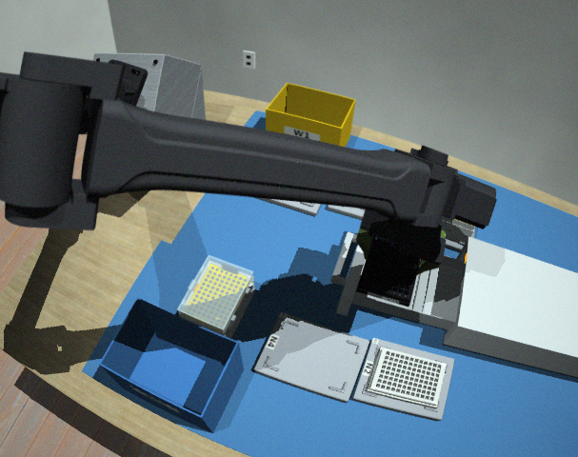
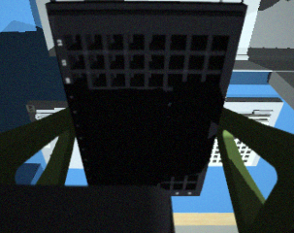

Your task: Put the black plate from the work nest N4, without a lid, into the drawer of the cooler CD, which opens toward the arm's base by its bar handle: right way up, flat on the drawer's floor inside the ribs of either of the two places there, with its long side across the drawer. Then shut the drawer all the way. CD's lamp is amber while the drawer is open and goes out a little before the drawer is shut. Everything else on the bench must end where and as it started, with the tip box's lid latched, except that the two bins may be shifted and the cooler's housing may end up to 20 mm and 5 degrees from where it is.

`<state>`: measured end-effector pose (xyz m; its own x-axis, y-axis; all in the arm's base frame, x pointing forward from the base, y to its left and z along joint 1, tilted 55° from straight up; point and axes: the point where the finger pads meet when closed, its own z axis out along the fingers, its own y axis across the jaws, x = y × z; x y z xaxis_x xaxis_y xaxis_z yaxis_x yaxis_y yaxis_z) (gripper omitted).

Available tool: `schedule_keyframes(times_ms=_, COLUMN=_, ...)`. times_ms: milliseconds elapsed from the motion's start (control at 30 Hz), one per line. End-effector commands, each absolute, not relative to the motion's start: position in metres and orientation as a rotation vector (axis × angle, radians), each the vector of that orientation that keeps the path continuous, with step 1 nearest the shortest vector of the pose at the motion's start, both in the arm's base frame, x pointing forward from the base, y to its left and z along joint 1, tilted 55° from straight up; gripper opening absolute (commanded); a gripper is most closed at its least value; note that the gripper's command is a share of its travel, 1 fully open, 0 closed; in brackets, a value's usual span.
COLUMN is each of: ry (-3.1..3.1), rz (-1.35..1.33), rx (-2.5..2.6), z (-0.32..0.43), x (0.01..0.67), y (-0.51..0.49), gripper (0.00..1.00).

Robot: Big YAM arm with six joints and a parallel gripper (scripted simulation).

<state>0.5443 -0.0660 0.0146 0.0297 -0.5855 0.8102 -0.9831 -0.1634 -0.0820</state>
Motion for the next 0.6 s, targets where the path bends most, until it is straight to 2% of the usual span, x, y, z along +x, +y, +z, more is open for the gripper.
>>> schedule_keyframes(times_ms=0, ry=-1.575, rz=1.034, rx=1.828, z=0.011, x=0.556, y=-0.036, gripper=0.00)
schedule_keyframes(times_ms=567, ry=-1.575, rz=1.035, rx=1.829, z=-0.016, x=0.573, y=-0.011, gripper=0.00)
